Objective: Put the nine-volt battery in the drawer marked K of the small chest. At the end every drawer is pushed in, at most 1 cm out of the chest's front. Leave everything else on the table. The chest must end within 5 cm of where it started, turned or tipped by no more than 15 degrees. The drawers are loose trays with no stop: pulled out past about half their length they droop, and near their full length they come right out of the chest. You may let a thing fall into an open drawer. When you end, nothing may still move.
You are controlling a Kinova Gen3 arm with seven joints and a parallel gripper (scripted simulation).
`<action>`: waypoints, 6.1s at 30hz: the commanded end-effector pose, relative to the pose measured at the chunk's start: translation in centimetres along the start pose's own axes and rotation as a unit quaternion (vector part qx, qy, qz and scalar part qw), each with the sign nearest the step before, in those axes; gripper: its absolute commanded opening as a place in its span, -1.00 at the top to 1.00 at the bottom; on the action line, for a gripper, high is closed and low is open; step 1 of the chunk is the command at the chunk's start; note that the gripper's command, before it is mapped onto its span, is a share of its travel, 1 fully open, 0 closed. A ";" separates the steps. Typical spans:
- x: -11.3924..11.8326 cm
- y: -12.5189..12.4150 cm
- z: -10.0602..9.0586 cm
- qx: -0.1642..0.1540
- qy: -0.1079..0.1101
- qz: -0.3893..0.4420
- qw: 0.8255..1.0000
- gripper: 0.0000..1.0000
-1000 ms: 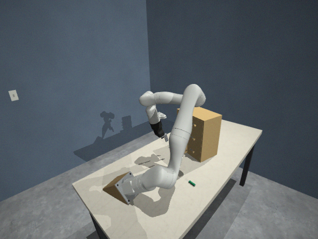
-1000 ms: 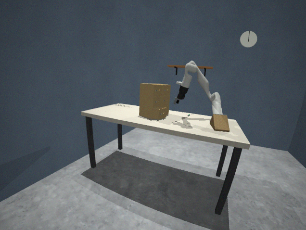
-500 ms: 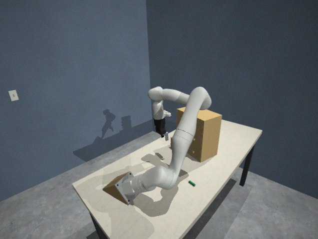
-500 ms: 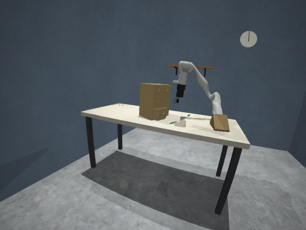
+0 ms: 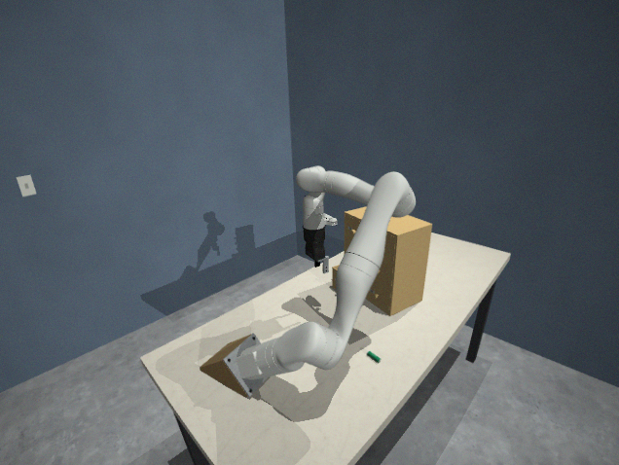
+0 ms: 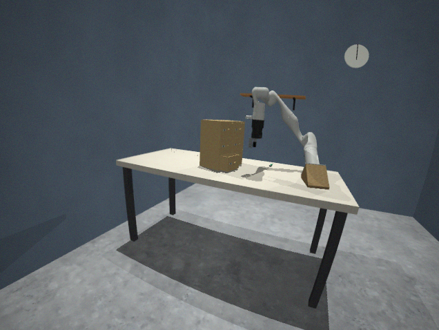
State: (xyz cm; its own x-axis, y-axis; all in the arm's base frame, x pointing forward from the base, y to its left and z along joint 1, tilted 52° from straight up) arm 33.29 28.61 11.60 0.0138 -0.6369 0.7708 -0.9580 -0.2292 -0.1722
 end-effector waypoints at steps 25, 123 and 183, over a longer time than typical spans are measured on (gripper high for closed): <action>0.0 -0.2 -0.1 -0.003 -0.002 0.002 1.000 -1.00; -5.4 7.4 8.0 0.477 0.128 0.002 0.869 -1.00; -4.9 5.5 11.9 0.551 0.148 0.002 0.821 1.00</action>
State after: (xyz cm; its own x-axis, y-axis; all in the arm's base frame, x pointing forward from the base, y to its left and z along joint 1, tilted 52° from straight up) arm 30.85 22.23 -0.34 -0.2098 -0.4758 0.8542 -0.1103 -0.8565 -0.5042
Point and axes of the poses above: the point where the finger pads meet when closed, its own z axis out along the fingers, its own x axis across the jaws, y = z × x, the point moved 6 cm from there along -z, back along the fingers, and after that the axes turned 15 degrees about -z, right-handed, at the moved point
